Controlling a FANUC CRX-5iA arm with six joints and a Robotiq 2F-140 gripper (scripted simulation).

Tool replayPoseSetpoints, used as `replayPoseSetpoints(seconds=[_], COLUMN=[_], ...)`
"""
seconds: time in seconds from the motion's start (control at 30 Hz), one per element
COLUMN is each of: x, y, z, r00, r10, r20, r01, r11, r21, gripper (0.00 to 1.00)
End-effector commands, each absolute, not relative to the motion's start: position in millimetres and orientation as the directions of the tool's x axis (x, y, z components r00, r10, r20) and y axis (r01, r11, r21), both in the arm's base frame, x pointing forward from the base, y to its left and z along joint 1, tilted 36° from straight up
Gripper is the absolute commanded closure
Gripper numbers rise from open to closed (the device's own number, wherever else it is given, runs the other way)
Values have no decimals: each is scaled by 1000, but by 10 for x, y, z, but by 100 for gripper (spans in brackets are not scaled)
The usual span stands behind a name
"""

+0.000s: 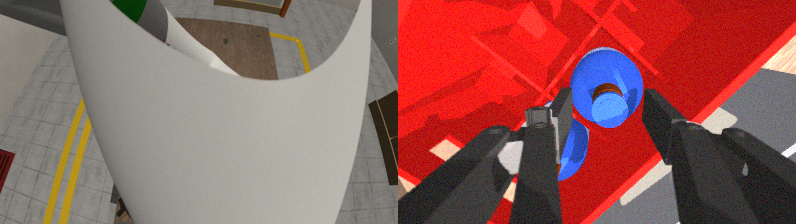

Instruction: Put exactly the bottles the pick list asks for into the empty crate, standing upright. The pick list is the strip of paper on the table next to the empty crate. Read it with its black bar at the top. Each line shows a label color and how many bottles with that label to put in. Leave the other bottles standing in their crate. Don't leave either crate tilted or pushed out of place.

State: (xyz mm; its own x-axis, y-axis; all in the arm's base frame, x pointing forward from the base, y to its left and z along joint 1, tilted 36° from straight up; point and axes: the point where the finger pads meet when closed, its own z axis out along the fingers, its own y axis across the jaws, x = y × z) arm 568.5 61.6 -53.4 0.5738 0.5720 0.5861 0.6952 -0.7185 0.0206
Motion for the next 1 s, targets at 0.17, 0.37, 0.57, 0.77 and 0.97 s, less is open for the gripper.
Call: replayPoseSetpoints(seconds=[0.17,0.37,0.57,0.77,0.97], x=[5678,5632,5562,5505,5447], y=[600,558,495,442,389], z=[-507,-420,-290,-182,-75], r00=[573,573,573,573,573], r10=[572,572,572,572,572], r20=[587,587,587,587,587], r01=[695,695,695,695,695], r11=[-719,-719,-719,-719,-719], r21=[22,22,22,22,22], gripper=[56,56,56,56,56])
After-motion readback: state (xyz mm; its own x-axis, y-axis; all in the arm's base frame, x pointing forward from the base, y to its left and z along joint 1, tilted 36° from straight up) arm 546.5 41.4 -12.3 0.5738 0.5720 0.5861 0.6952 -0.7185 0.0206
